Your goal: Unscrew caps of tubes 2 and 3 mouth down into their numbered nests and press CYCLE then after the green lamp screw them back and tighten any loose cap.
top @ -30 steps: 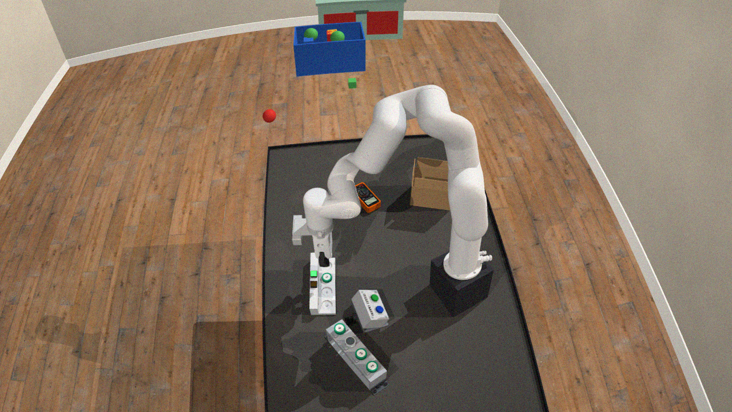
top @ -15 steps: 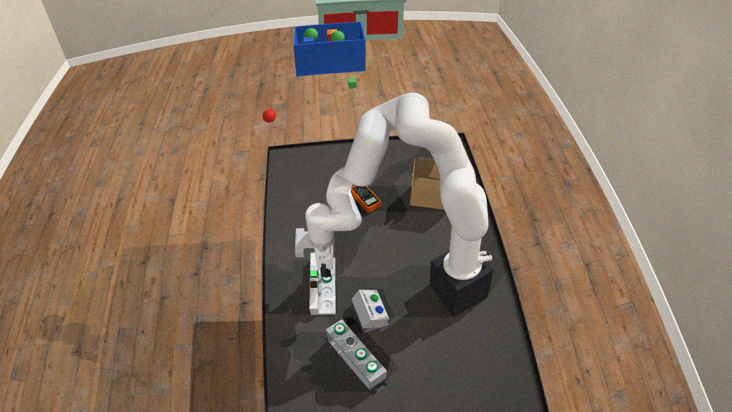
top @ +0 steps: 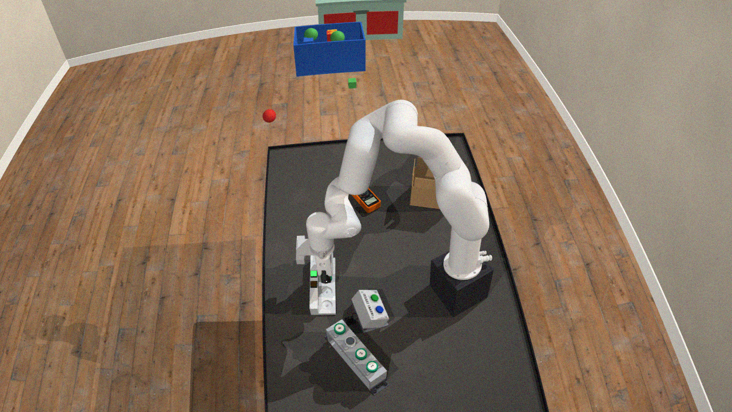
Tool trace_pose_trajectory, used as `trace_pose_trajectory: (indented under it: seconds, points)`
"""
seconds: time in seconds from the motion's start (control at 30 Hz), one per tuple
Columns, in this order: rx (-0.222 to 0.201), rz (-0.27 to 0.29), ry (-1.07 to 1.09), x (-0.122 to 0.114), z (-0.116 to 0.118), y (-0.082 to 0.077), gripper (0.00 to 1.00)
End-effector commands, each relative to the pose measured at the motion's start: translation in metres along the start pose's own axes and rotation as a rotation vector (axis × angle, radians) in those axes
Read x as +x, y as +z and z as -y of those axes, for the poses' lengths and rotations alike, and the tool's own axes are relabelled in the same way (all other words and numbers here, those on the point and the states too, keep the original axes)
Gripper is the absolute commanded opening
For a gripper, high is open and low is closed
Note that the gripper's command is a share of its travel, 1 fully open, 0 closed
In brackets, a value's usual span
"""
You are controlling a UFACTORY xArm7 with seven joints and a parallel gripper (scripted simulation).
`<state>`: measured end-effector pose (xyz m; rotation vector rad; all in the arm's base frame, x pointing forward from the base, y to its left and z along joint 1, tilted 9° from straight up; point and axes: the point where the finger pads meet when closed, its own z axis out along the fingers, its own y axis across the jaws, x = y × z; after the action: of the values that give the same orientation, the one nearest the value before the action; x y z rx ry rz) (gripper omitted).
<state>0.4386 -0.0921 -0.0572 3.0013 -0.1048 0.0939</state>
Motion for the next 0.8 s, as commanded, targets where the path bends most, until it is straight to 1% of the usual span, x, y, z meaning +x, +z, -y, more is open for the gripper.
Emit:
trace_pose_trajectory:
  seconds: [0.0,0.77]
  points:
    - [0.000,-0.004,0.000,0.0015,0.0000,0.0004,0.46]
    - [0.000,-0.004,0.000,0.0007,0.0001,0.0094,0.46]
